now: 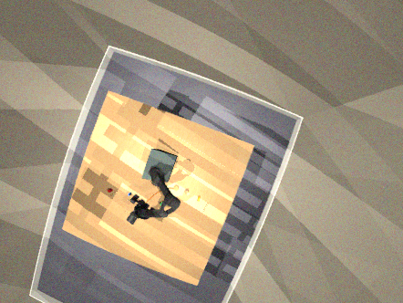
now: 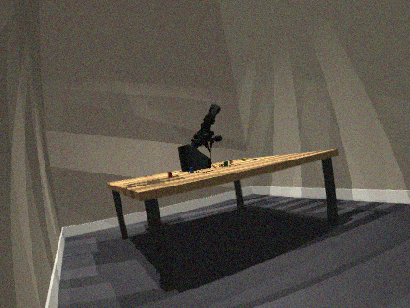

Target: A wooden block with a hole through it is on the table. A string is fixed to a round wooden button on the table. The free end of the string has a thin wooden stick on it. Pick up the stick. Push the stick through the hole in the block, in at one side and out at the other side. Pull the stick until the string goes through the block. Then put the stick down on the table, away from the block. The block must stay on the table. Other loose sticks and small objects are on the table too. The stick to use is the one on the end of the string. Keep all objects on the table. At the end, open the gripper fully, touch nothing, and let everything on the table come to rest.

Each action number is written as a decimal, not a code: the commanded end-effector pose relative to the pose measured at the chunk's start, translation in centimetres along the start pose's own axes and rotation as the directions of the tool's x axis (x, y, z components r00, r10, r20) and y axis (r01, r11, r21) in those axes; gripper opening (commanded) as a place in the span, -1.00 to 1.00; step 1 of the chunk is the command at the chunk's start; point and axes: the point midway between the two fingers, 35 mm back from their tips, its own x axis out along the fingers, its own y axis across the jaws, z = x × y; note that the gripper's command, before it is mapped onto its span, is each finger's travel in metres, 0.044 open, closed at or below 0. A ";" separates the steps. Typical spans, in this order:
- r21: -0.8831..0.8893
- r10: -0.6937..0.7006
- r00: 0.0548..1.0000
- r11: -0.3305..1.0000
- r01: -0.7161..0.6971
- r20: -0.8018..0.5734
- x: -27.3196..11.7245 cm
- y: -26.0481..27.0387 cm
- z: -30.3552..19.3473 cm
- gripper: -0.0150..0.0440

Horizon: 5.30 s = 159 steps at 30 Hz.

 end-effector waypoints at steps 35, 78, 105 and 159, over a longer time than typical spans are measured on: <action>0.121 -0.038 0.993 0.992 0.024 0.113 -2.8 1.8 -2.0 -0.49; 0.701 -0.207 0.978 0.702 0.127 0.030 -2.5 9.1 0.1 -0.49; 0.903 -0.266 0.962 0.398 0.163 -0.056 -2.5 13.2 0.2 -0.49; 0.905 -0.272 0.917 -0.389 0.171 -0.290 -3.0 21.6 -1.9 -0.49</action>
